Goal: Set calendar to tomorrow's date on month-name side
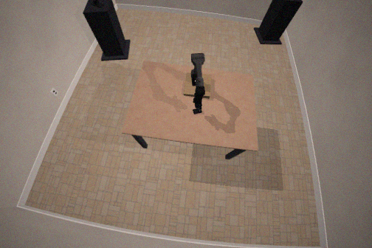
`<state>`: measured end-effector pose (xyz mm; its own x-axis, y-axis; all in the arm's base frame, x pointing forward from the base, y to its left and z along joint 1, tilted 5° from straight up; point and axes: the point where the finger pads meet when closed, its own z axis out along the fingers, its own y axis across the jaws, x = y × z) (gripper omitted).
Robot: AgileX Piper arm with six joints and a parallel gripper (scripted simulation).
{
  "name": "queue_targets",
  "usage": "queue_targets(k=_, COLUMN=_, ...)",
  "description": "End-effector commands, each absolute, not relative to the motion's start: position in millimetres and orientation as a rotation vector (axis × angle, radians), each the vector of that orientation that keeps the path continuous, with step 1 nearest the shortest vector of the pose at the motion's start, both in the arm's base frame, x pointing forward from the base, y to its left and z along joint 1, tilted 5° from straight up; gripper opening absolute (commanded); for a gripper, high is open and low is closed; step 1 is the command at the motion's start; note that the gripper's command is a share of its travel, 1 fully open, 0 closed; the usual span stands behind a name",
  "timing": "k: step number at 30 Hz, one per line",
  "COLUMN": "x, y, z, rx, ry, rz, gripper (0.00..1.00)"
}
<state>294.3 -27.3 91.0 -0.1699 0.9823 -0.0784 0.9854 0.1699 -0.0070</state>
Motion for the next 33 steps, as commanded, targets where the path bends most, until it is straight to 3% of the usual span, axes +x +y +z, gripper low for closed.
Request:
queue_targets(k=1, x=295, y=-27, z=92, rx=1.983, ry=2.358, rz=-0.084, gripper=0.36)
queue_targets(k=14, x=294, y=-28, z=83, rx=1.987, ry=2.360, rz=-0.090, gripper=0.36)
queue_targets(k=33, x=294, y=-33, z=16, rx=1.987, ry=2.359, rz=-0.090, gripper=0.36)
